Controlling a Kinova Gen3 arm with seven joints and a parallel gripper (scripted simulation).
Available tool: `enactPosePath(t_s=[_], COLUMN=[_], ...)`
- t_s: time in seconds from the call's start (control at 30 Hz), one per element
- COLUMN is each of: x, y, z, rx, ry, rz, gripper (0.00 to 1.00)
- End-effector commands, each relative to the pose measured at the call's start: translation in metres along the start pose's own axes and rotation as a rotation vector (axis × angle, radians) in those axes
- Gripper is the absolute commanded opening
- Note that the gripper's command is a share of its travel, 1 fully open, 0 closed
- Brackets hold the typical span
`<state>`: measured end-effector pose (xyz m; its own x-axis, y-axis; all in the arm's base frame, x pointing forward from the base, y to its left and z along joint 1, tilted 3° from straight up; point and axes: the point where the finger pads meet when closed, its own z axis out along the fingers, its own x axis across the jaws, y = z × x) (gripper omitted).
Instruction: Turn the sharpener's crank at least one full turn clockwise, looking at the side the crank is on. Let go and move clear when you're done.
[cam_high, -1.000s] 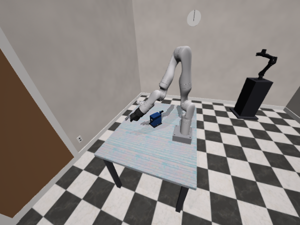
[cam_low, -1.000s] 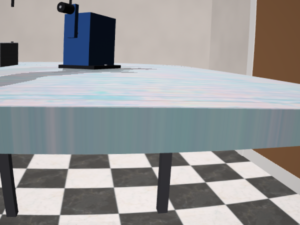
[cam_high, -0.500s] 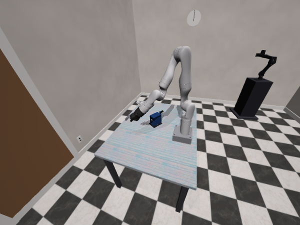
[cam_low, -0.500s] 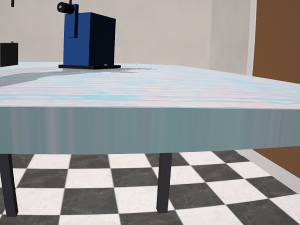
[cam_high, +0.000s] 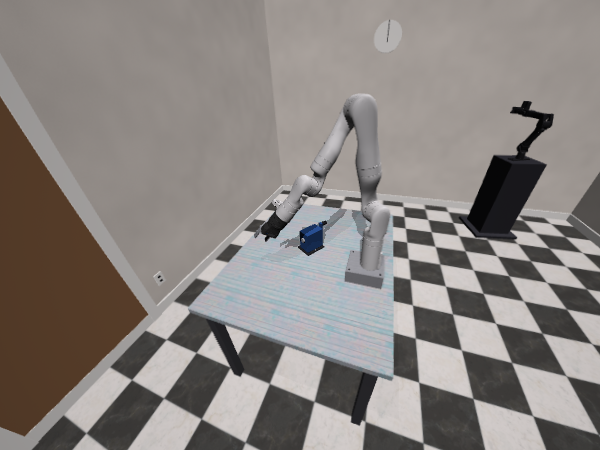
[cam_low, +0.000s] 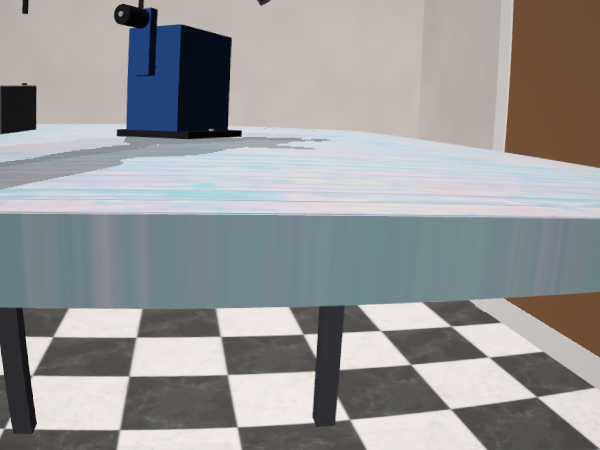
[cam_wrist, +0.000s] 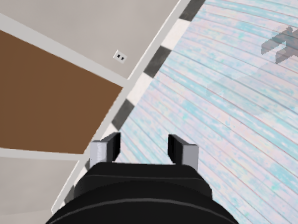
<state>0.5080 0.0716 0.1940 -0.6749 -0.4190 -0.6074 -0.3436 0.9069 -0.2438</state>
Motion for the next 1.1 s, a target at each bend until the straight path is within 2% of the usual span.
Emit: enactPosePath(t_s=[0.0, 0.03, 0.63, 0.67, 1.07], x=[0.019, 0.026, 0.026, 0.034, 0.034], y=[-0.036, -0.045, -0.045, -0.054, -0.054], z=[0.008, 0.009, 0.009, 0.01, 0.01], rx=[0.021, 0.022, 0.022, 0.023, 0.023], ry=[0.044, 0.061, 0.061, 0.079, 0.079], rz=[0.075, 0.102, 0.102, 0.131, 0.131], gripper=[1.0, 1.0, 1.0, 1.0, 1.0])
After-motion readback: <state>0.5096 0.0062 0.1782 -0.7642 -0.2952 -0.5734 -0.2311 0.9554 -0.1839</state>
